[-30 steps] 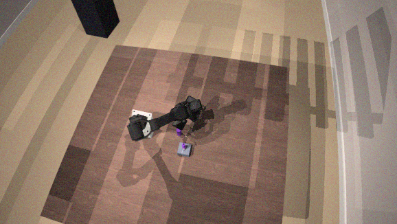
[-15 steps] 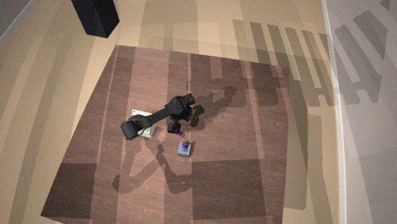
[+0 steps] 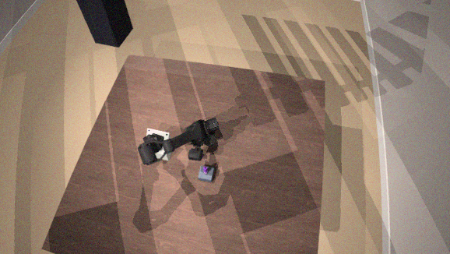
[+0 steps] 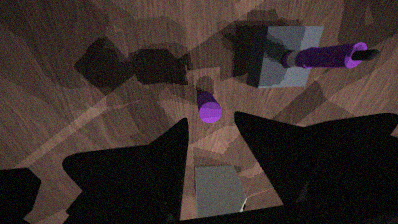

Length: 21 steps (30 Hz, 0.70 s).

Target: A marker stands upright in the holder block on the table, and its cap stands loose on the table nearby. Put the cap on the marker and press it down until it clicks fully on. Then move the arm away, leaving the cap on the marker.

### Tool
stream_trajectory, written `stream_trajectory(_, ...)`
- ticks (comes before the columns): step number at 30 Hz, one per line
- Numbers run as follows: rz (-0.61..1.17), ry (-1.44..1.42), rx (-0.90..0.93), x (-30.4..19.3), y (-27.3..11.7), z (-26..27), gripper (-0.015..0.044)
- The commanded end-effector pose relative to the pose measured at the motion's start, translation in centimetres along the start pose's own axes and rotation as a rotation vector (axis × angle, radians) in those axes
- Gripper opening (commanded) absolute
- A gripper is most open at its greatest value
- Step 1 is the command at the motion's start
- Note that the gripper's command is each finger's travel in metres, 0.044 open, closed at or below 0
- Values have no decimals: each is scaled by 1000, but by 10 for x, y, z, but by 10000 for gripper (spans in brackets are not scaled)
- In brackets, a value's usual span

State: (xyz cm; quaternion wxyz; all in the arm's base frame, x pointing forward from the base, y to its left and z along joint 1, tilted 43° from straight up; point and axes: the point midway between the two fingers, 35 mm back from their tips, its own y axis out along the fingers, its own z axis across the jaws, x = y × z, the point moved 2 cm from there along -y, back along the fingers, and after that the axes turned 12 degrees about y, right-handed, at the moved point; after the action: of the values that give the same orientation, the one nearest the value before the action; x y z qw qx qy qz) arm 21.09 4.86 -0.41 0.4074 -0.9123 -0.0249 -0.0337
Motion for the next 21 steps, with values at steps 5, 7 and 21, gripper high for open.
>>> stream_trajectory(5, -4, -5, -4, 1, 13, 0, 239)
stream_trajectory(7, -4, -5, -4, 1, 16, 0, 239)
stream_trajectory(21, -4, -5, -5, 1, 39, -1, 239)
